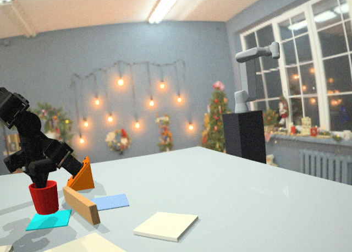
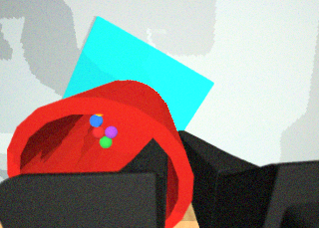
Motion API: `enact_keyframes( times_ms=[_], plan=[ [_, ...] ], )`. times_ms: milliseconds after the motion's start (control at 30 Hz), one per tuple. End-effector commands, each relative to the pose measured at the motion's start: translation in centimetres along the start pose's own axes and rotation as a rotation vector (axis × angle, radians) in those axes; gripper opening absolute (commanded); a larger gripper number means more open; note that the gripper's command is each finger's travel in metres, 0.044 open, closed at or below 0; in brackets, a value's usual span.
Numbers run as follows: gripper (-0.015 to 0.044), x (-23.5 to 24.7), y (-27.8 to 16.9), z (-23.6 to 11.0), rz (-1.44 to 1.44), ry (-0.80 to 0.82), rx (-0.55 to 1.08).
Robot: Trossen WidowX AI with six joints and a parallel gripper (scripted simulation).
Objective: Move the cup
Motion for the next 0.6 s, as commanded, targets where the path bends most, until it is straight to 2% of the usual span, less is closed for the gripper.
enact_keyframes(
  times_ms=[0, 567],
  plan=[
    [0.0, -0.1, 0.1, 0.5, -0.002, -0.001, -0.003],
    [0.0, -0.1, 0.1, 1.6, 0.0, -0.001, -0.002]
  ],
)
Point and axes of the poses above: the point midway between the two fingers, 35 mm back from their tips, its own z axis out along the fingers, its own x axis across the jaws, y = z × x, the point moved 4 cm from there along -z, back along the fingers, and after that the axes turned 12 degrees about z, right-handed, at the moved point
